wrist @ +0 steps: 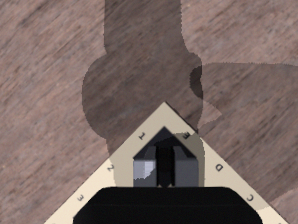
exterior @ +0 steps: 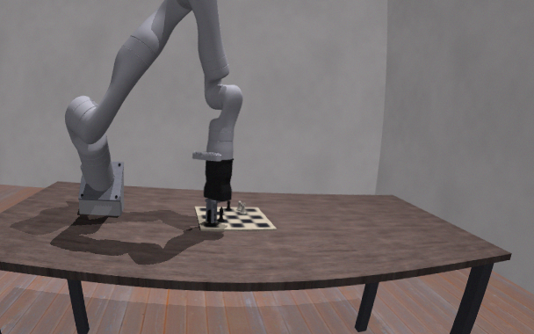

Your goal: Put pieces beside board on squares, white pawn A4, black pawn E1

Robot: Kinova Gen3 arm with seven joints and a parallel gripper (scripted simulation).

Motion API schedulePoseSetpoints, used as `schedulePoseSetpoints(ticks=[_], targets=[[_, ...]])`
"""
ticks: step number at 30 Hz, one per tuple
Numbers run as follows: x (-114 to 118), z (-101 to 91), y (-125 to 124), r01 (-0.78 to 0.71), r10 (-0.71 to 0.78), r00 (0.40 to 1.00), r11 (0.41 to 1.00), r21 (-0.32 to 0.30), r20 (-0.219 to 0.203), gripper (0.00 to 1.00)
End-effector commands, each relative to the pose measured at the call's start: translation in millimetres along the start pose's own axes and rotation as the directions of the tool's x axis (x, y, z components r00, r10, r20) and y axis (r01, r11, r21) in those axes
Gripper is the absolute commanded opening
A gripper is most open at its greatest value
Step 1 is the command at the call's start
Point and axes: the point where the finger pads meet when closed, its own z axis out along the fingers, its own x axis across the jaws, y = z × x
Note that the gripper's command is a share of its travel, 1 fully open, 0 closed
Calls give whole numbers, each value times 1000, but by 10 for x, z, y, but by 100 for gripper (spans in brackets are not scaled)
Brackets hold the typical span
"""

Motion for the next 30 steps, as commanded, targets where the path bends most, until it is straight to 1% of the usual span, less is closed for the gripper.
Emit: schedulePoseSetpoints(ticks=[1, 30], targets=[[-1, -5, 5, 0, 0, 1000, 1000, -1, 1, 0], [-1, 34, 5, 0, 0, 1000, 1000, -1, 1, 0]])
